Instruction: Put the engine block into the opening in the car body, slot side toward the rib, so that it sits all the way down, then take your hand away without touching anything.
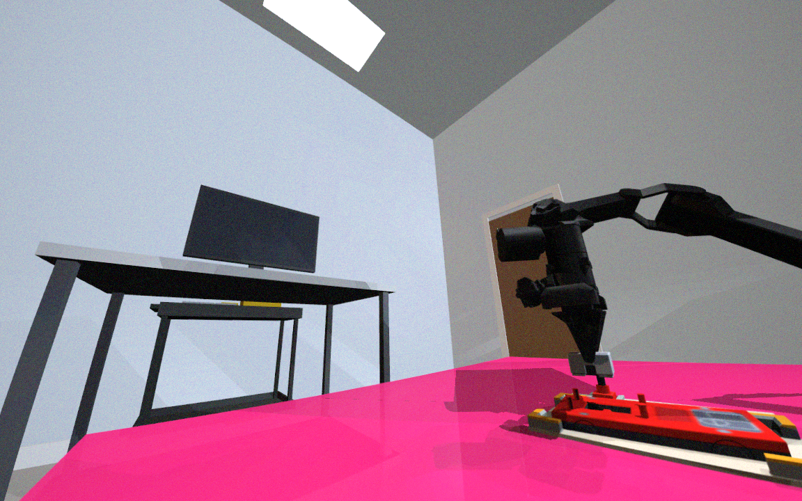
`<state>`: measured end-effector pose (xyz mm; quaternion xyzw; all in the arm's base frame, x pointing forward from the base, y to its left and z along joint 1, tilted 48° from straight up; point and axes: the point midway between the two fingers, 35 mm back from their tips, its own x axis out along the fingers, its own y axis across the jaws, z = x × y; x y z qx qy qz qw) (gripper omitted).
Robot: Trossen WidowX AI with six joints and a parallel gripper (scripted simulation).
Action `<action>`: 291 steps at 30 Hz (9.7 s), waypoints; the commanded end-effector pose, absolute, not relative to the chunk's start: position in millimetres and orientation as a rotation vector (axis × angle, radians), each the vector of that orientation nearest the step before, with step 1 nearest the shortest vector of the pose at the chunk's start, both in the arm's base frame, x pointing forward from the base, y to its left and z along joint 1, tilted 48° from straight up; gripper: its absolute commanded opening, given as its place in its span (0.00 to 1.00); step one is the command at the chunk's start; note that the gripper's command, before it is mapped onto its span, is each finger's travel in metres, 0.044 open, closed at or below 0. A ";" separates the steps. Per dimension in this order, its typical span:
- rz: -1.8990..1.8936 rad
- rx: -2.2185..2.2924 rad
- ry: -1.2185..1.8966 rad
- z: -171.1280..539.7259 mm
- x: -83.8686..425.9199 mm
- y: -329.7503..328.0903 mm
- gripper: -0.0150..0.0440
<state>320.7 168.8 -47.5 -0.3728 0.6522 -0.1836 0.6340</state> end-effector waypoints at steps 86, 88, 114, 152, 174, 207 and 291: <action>-0.432 -0.857 1.489 -52.4 321.6 145.5 0.52; -0.417 -0.873 1.496 -52.4 321.6 145.5 0.52; -0.415 -0.875 1.496 -54.7 321.5 143.0 0.52; -0.430 -0.860 1.490 -57.3 322.0 140.4 0.52; -0.430 -0.859 1.490 -59.3 320.9 138.6 0.52; -0.429 -0.860 1.490 -66.3 321.9 131.0 0.52; -0.428 -0.861 1.490 -62.6 321.0 137.8 0.64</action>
